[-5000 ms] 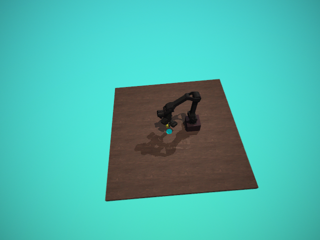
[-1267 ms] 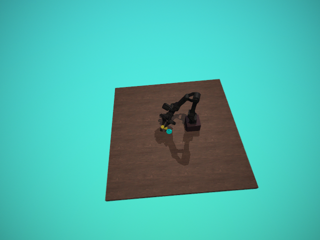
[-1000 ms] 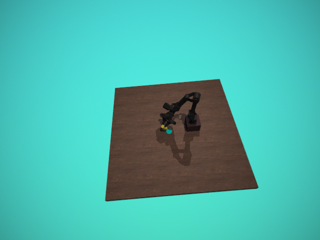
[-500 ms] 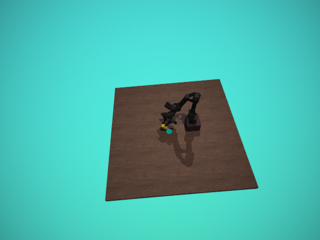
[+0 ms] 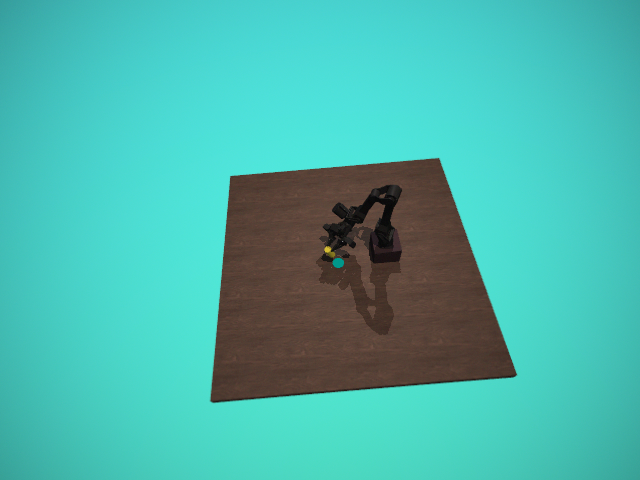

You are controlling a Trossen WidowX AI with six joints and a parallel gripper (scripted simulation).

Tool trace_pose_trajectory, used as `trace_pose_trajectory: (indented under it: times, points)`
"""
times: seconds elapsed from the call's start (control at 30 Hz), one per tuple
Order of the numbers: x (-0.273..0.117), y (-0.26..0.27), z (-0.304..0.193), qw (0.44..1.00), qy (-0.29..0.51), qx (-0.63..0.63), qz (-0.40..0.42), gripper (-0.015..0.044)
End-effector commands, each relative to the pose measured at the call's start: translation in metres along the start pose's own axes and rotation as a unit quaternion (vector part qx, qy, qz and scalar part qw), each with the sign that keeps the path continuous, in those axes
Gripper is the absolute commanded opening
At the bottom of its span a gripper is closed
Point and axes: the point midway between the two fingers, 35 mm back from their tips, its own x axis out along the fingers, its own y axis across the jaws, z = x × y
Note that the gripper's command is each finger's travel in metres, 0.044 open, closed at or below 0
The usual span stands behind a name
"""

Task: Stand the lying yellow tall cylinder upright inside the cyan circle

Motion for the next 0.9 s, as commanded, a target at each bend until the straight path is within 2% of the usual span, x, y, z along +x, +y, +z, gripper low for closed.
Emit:
trace_pose_trajectory:
  times: [0.0, 0.87]
  points:
    - [-0.003, 0.003, -0.001, 1.000, -0.014, -0.006, 0.003, 0.0105]
    - [-0.022, 0.017, 0.002, 0.995, -0.085, -0.046, 0.009, 0.0105]
